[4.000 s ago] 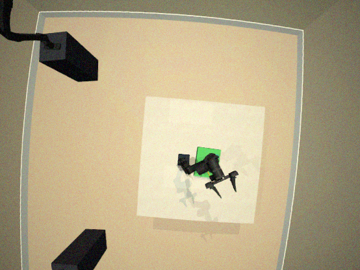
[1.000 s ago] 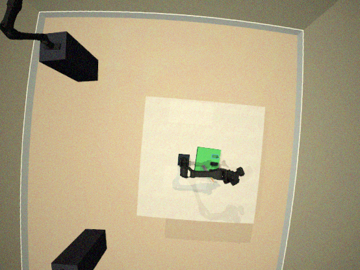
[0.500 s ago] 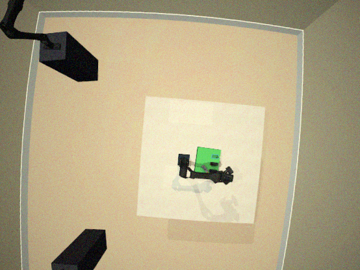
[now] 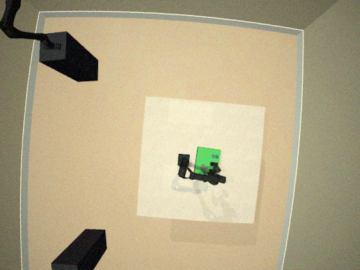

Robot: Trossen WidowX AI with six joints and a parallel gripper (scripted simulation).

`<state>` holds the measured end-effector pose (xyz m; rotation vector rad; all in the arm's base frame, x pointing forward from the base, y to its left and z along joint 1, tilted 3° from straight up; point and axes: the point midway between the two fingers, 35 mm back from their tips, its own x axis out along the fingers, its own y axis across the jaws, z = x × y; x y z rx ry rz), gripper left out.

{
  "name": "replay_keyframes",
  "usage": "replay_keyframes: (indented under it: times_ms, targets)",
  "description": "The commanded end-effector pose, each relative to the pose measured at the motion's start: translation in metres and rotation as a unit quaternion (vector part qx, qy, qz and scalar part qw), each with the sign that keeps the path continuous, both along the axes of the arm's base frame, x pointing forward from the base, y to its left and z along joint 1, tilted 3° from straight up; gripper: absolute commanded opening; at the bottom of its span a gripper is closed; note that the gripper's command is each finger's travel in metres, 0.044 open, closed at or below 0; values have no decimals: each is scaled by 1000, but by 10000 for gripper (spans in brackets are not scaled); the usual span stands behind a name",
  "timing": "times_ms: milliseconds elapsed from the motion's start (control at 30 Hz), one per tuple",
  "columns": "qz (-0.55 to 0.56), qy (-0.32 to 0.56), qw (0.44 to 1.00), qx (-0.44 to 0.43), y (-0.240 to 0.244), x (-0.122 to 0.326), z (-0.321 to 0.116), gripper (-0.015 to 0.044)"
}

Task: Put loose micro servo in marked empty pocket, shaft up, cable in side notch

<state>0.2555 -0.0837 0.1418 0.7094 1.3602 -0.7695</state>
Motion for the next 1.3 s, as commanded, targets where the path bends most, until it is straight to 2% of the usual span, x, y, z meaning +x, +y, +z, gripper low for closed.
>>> replay_keyframes:
  times_ms: [0,1033,1267]
  targets:
    - [0,36,999,26,4,-21,-6,440]
    - [0,36,999,26,2,-23,-52,440]
    - [0,36,999,26,2,-23,-52,256]
